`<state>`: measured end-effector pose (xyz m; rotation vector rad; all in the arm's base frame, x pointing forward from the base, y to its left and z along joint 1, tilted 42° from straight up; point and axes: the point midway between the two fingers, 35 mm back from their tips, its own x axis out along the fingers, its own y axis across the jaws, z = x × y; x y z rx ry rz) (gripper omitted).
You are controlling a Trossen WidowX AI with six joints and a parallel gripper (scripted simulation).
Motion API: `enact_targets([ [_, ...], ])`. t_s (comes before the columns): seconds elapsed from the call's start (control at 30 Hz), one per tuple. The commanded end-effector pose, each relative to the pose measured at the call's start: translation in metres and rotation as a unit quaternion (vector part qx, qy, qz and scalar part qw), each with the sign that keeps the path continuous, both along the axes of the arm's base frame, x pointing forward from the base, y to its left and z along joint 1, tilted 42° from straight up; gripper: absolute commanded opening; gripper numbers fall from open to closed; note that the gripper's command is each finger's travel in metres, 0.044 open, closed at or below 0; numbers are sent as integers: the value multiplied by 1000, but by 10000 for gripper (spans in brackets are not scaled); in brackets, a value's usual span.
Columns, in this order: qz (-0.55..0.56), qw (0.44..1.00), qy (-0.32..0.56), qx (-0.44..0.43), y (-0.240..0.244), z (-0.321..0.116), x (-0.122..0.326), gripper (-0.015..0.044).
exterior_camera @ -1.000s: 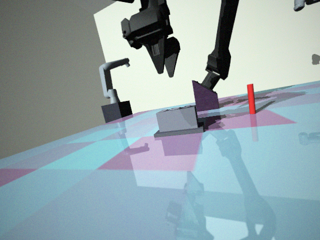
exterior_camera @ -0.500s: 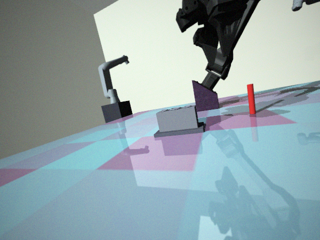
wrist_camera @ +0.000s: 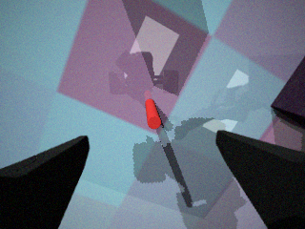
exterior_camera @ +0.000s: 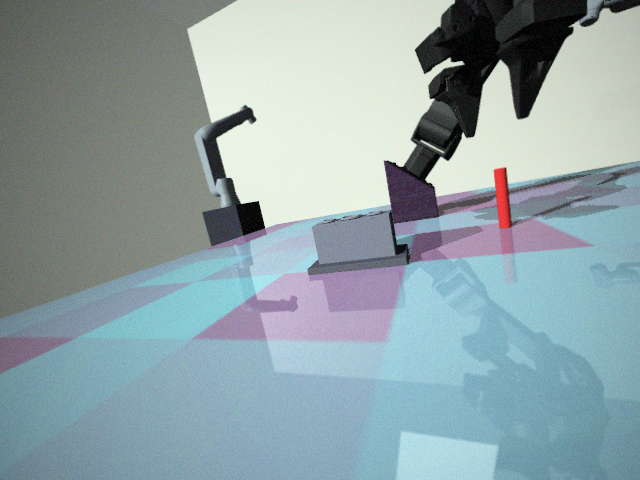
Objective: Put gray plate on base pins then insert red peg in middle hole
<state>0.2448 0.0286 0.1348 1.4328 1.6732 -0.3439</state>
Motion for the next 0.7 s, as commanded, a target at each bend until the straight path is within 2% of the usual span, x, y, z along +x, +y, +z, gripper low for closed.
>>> enact_targets([
  [0.0,3,1000,1,3,16,-12,-4,440],
  [0.67,3,1000,0,3,38,-36,-2,440],
])
